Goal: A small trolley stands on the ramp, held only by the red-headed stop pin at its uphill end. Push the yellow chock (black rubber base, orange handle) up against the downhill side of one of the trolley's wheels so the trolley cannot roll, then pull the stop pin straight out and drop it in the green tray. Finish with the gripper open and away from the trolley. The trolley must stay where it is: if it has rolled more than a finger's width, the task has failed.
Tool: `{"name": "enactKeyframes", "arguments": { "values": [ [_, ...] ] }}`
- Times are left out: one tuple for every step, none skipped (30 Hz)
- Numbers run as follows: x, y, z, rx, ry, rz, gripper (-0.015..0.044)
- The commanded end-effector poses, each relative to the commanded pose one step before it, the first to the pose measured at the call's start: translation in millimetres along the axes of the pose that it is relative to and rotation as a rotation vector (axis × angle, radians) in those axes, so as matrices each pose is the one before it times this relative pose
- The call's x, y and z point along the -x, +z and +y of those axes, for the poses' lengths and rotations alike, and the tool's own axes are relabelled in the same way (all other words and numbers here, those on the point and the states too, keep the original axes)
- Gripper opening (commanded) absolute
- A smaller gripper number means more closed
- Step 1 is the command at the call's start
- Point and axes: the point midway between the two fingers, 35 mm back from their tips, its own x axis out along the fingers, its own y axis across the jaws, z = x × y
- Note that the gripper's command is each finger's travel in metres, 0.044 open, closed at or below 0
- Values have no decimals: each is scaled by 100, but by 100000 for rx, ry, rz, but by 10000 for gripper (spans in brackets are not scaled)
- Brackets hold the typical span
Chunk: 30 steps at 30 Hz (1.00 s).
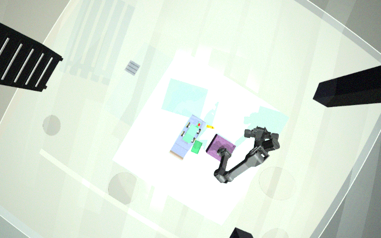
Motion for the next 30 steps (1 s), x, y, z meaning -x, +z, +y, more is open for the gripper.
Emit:
{"name": "enactKeyframes", "arguments": {
  "values": [
    [-1683,189,2662,-6182,9491,1885,190],
    [-457,25,705,-1409,2505,551,190],
    [-456,8,707,-1372,2470,636,190],
    [-456,-8,709,-1336,2432,720,190],
    [-455,-25,710,-1300,2390,802,190],
    [-453,-42,710,-1263,2343,881,190],
    [-452,-61,704,-1250,2274,972,190],
    [-446,-103,622,-1501,1926,1191,190],
    [-444,-118,621,-1466,1867,1256,190],
    [-442,-133,618,-1431,1804,1319,190],
    [-440,-148,616,-1396,1740,1380,190],
    [-438,-163,612,-1362,1673,1438,190],
    [-435,-178,608,-1328,1603,1492,190],
    [-433,-193,604,-1294,1532,1544,190],
    [-431,-208,599,-1262,1458,1593,190],
    [-466,-243,646,-1337,1501,1787,190],
    [-470,-264,649,-1318,1429,1865,190],
    [-467,-282,640,-1280,1332,1912,190],
    [-464,-299,631,-1243,1232,1955,190],
    [-460,-316,622,-1206,1130,1993,190],
    [-457,-333,611,-1170,1027,2026,190],
    [-454,-350,600,-1135,923,2054,190],
    [-450,-366,588,-1101,817,2078,190],
    [-447,-381,575,-1067,710,2096,190],
    [-443,-396,562,-1035,602,2110,190],
    [-439,-411,548,-1003,494,2118,190],
    [-436,-425,533,-972,385,2122,190],
    [-432,-439,518,-942,277,2120,190],
    [-428,-452,502,-913,168,2113,190],
    [-424,-464,486,-884,60,2102,190]
  ]
}}
